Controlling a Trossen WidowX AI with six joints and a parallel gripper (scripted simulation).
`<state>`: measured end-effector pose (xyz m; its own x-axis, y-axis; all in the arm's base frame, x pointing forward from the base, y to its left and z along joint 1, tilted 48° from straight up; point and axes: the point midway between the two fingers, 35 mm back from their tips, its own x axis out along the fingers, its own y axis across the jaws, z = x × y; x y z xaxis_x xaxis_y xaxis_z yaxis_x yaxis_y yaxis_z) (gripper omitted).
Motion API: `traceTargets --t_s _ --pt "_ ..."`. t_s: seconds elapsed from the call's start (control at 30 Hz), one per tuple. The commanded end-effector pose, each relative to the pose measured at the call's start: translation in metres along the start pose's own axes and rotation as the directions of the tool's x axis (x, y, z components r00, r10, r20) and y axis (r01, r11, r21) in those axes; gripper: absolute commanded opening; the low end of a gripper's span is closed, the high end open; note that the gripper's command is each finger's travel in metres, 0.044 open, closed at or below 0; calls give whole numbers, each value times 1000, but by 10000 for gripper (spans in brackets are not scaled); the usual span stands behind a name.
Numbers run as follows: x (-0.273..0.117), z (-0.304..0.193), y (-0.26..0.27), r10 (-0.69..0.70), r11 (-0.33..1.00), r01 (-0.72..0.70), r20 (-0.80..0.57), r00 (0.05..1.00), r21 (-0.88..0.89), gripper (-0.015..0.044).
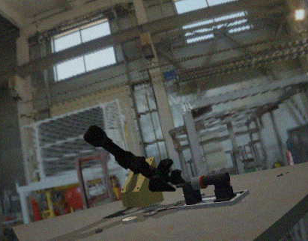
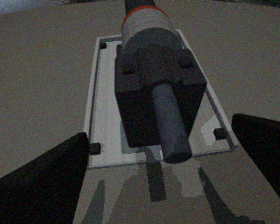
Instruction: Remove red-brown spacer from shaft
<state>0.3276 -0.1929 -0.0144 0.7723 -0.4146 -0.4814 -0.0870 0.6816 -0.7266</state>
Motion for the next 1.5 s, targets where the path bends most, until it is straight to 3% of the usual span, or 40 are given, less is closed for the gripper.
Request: traceTargets --t_s 0.0,1.47 --pt "1 2 -2 -9 1000 9 3 1000 -1 440" --pt "13 2 -3 -10 1000 10 3 1000 -1 440"
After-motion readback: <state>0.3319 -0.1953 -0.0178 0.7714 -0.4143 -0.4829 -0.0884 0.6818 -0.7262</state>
